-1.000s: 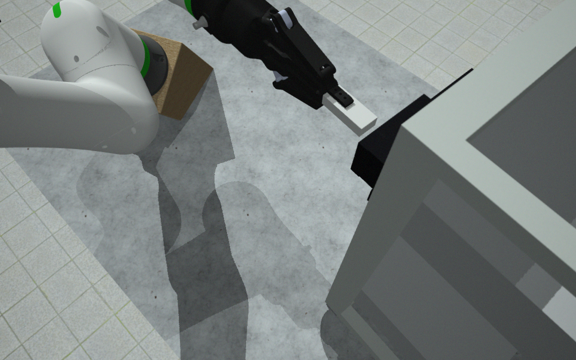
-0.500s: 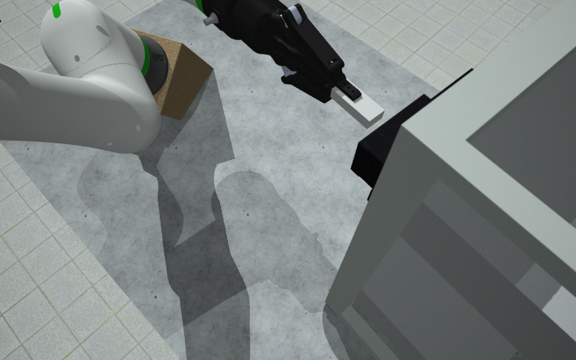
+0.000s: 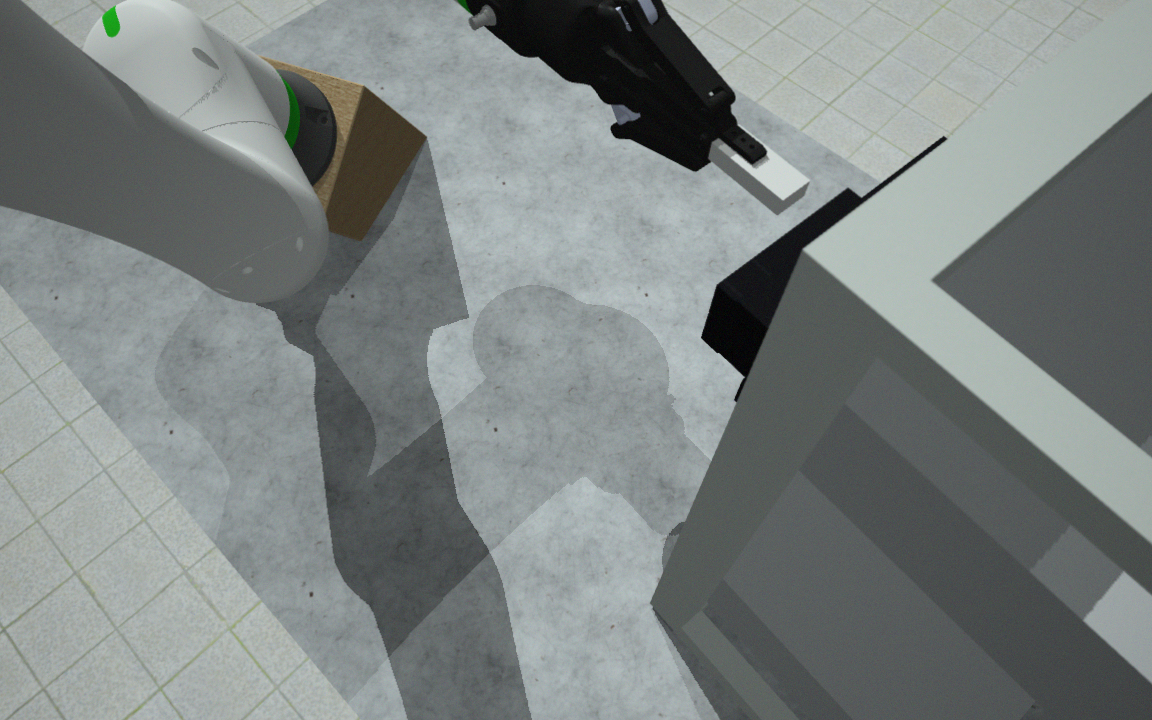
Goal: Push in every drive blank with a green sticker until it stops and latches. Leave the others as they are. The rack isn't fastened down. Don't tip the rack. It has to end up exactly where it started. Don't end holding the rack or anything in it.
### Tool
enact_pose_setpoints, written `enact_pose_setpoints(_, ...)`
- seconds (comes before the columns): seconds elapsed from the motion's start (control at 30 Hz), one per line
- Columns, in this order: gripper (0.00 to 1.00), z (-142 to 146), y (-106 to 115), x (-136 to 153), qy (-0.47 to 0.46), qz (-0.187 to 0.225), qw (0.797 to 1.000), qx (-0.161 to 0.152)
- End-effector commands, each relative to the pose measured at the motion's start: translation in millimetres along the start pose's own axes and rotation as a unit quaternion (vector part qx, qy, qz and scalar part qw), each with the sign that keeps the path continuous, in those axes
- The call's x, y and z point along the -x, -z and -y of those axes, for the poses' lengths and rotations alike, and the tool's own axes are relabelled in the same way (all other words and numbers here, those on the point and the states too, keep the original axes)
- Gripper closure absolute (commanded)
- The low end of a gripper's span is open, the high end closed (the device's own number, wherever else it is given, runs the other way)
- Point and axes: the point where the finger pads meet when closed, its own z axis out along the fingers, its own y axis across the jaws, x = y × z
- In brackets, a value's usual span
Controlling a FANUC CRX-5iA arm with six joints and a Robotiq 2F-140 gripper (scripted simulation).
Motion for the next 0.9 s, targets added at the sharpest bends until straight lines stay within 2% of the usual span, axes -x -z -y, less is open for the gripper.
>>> enact_pose_setpoints(0.0,1.0,6.4,3.9,-19.2,-0.001,0.002,1.0,0.001)
enact_pose_setpoints(0.23,1.0,12.9,8.2,-37.6,-0.001,0.002,1.0,0.001)
enact_pose_setpoints(0.53,1.0,13.6,7.3,-39.7,-0.001,0.002,1.0,0.001)
enact_pose_setpoints(0.77,1.0,13.6,-26.4,-39.5,-0.001,0.002,1.0,0.001)
enact_pose_setpoints(0.87,1.0,13.6,-29.1,-39.5,-0.001,0.002,1.0,0.001)
